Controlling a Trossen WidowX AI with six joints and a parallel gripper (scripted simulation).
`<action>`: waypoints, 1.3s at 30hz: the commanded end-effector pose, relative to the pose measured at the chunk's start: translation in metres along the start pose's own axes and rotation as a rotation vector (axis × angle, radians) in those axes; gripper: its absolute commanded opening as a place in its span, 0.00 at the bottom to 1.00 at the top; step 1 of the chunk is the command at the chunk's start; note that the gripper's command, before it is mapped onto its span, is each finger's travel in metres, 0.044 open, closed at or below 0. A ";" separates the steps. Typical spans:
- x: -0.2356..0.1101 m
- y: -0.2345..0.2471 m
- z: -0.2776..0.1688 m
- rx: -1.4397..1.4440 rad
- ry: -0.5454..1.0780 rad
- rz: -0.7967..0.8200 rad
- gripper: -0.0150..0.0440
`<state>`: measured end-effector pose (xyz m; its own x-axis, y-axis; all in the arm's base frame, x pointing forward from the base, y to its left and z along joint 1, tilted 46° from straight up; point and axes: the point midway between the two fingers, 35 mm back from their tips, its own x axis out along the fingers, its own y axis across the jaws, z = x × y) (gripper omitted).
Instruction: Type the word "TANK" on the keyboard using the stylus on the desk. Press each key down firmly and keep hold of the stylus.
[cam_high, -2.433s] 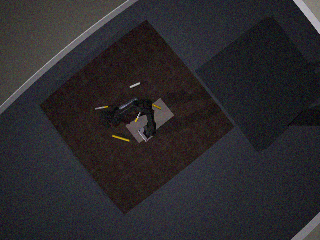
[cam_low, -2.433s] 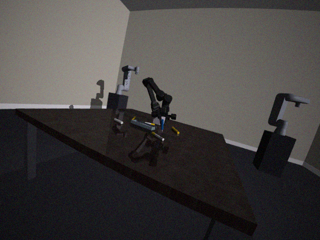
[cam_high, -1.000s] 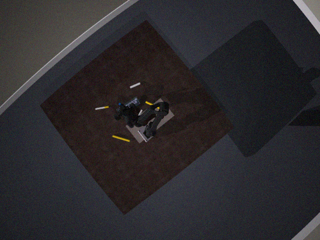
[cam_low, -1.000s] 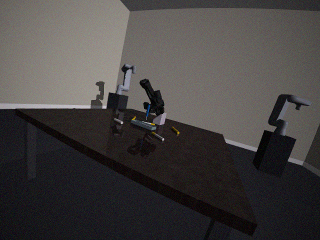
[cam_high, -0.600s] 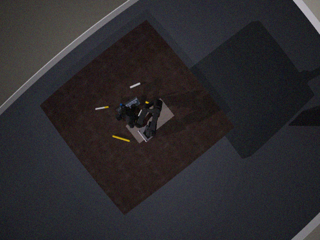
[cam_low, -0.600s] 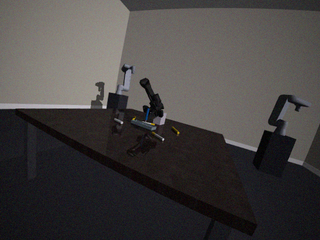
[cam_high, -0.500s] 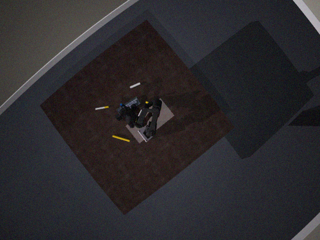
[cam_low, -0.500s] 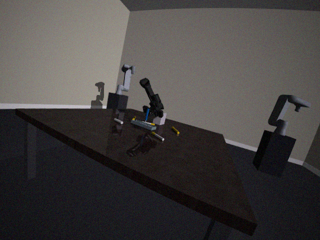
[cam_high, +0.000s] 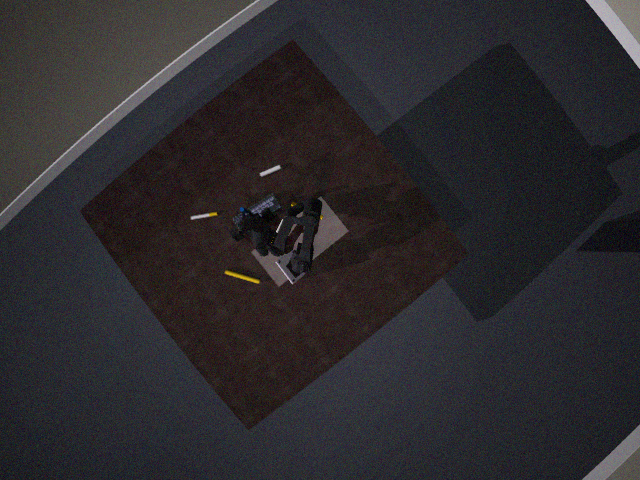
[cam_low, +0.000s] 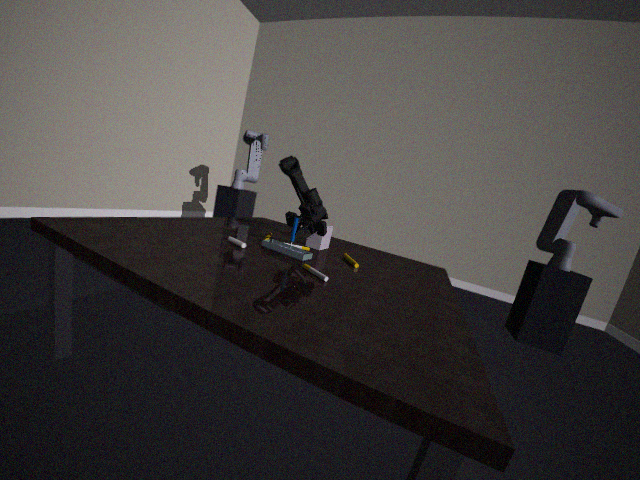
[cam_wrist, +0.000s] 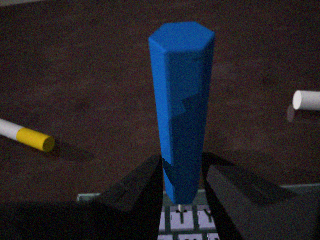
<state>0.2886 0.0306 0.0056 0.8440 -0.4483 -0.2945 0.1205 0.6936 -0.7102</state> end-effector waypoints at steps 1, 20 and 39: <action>0.001 0.002 0.002 0.001 -0.005 0.004 0.39; 0.002 0.001 0.000 0.001 -0.005 0.004 0.39; 0.009 0.001 -0.012 0.001 -0.005 0.004 0.39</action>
<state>0.2896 0.0212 -0.0037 0.8456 -0.4466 -0.2925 0.1224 0.6955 -0.7081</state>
